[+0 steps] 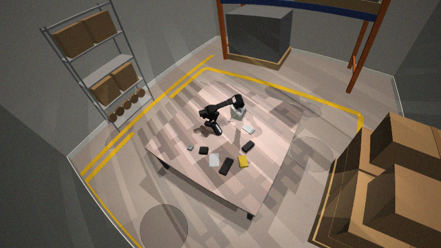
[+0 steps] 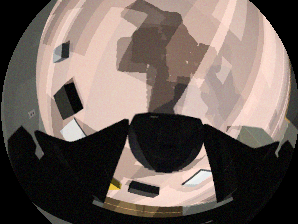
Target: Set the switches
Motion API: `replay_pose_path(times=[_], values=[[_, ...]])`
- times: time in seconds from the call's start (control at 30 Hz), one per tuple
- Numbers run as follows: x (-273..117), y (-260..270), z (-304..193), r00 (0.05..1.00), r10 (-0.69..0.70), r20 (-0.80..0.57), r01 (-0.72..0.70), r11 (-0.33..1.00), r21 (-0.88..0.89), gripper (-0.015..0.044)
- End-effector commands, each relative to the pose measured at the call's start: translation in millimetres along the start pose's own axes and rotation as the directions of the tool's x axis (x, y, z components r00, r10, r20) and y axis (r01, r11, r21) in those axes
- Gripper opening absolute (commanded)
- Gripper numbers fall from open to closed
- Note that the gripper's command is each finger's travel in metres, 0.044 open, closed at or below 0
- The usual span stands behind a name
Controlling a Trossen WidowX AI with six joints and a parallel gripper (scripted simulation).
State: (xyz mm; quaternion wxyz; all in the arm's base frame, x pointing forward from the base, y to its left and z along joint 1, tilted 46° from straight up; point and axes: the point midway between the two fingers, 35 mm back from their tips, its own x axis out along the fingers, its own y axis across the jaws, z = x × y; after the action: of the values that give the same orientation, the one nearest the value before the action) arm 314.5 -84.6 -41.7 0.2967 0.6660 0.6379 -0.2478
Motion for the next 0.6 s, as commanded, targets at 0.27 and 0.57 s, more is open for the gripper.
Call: replay_pose_path(times=[0.27,0.57], values=[[9.5,-2.8,8.1,1.000,-0.017,-0.006,0.017,1.000,0.005,0.0337],[12.6,-2.9,14.5,1.000,-0.017,-0.006,0.017,1.000,0.005,0.0337]])
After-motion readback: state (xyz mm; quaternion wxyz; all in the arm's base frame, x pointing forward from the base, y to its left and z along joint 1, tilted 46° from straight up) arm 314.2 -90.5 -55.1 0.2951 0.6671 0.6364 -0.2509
